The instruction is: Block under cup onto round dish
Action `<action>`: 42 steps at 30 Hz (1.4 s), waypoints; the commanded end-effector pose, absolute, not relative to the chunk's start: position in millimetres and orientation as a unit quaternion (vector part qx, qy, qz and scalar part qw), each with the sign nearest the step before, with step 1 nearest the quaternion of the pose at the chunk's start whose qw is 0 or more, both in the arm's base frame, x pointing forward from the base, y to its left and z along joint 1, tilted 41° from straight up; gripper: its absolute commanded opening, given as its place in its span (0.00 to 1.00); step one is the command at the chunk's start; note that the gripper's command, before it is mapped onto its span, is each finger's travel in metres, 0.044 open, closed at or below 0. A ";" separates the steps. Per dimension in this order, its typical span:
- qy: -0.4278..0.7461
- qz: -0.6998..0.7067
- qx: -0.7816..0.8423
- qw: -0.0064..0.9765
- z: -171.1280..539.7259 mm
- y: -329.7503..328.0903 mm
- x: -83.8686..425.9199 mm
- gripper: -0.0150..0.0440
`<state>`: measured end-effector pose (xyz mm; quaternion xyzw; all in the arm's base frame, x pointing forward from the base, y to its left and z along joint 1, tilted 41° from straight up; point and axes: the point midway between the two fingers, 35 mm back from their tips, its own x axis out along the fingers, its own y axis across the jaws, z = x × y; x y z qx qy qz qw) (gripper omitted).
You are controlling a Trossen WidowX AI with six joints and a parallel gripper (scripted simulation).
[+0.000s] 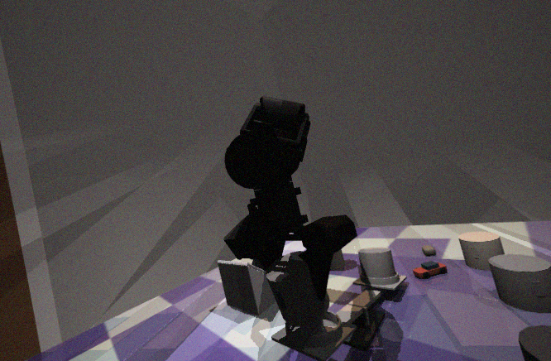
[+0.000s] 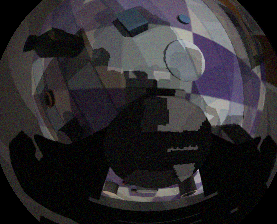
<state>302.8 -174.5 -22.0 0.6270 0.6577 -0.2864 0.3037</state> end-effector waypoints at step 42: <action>0.659 -0.286 0.626 0.303 8.1 -195.8 299.7 0.25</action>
